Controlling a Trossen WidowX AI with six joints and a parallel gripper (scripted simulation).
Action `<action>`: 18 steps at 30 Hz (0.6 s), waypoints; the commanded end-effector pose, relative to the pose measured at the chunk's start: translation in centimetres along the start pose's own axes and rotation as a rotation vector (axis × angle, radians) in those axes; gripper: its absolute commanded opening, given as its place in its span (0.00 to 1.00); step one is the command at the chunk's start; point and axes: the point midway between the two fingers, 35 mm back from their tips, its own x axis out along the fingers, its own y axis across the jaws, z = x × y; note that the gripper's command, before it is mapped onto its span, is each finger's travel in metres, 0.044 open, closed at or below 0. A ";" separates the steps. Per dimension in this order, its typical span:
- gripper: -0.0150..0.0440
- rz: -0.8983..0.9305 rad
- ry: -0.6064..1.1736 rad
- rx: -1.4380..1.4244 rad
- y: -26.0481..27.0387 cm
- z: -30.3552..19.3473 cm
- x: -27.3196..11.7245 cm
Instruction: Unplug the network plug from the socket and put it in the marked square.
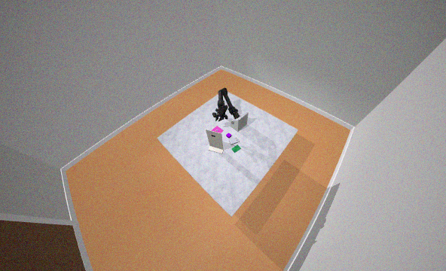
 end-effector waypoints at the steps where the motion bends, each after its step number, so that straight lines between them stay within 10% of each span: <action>1: 0.52 0.010 -0.003 0.004 0.7 0.1 -0.9; 12: 0.52 0.035 -0.015 0.005 2.2 0.7 -3.3; 18: 0.79 0.035 -0.015 0.005 2.2 0.7 -3.3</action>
